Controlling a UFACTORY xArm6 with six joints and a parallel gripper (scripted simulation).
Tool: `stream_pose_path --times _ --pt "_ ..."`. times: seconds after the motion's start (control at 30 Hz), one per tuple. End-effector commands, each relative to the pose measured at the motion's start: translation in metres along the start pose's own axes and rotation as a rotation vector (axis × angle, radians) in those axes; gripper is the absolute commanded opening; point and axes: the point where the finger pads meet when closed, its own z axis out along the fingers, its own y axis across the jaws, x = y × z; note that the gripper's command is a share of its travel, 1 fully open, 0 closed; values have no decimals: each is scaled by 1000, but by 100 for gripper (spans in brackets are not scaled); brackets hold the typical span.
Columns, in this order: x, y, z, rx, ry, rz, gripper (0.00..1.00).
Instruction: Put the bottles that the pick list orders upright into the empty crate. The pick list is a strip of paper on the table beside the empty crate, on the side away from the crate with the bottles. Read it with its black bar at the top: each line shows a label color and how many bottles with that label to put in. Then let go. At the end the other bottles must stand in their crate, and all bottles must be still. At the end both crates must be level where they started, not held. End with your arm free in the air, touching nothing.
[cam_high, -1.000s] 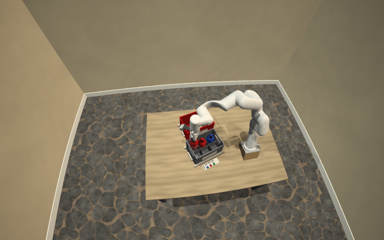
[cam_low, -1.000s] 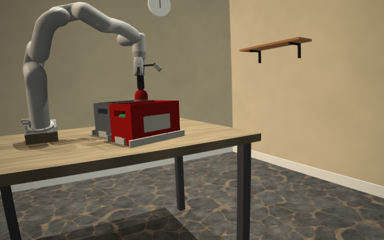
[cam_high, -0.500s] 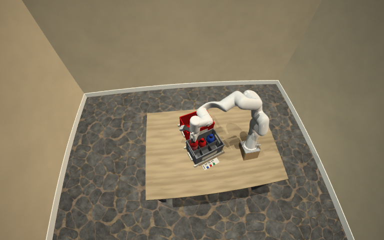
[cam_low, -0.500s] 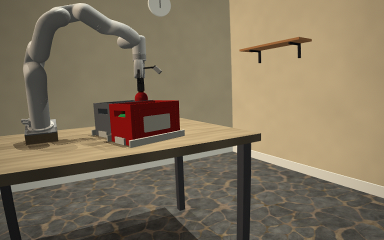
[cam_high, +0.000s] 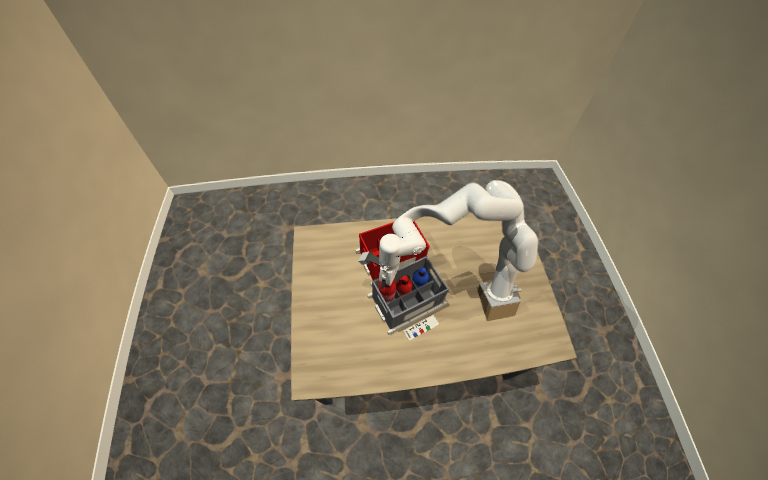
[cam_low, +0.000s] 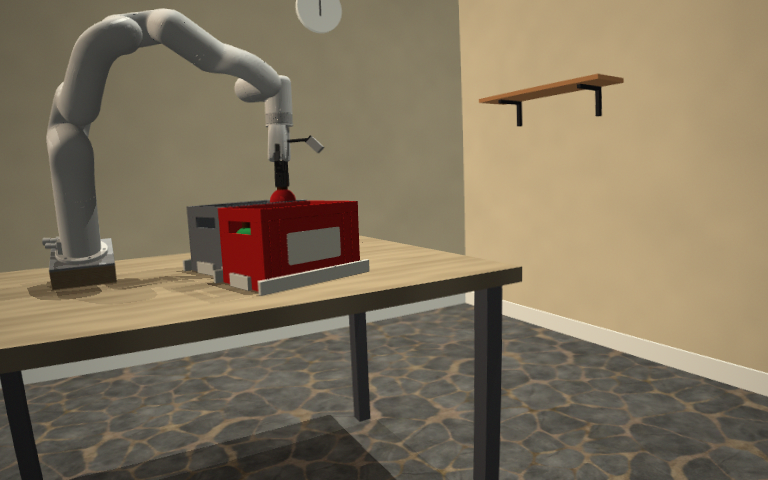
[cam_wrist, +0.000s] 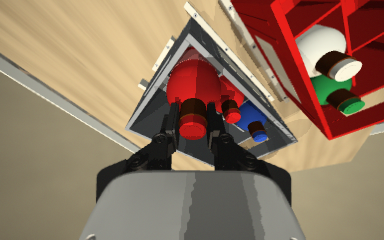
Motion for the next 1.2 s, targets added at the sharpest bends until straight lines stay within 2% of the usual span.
stream_pose_path --times 0.0,1.17 --pt "1 -1 1 4 5 1 0" --pt "2 -1 32 3 5 1 0"
